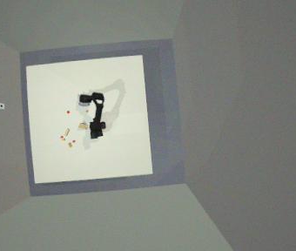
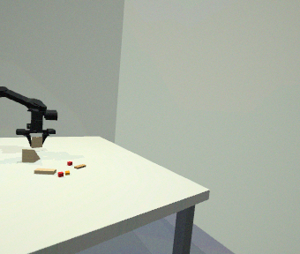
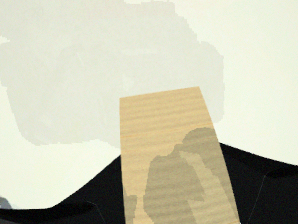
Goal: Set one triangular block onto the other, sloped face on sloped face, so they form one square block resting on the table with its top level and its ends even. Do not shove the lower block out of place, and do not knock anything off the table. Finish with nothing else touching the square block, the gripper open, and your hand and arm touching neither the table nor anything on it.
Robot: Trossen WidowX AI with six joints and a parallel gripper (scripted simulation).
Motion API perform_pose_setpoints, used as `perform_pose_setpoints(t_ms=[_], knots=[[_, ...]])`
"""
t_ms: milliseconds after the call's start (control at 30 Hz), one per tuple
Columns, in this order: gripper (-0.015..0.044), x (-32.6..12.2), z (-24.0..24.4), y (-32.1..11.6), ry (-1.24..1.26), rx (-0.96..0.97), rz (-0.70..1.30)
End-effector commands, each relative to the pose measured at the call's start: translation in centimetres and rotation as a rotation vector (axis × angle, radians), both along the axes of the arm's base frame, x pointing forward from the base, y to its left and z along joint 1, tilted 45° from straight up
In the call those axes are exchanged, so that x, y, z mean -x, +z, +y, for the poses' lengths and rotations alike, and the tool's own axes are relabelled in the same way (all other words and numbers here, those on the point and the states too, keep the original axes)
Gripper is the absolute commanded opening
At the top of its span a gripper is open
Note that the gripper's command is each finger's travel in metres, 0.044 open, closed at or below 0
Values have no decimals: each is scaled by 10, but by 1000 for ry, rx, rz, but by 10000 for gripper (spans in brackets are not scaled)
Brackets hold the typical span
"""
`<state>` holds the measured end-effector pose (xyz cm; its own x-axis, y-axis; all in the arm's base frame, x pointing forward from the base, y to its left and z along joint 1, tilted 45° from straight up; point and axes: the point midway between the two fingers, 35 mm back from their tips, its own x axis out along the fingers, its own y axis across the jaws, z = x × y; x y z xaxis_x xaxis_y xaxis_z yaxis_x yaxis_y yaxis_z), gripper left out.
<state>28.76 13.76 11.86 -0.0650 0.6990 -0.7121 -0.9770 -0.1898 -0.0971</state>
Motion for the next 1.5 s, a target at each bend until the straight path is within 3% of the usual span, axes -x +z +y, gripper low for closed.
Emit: perform_pose_setpoints(t_ms=[0, 300, 1267, 1467], knots=[[0, 0, 0, 1, 81, -13, -81], [0, 1, 0, 0, 237, -29, -235], [0, 3, 18, -19, 213, -24, -214], [158, 2, 17, -17, 216, -25, -220]])
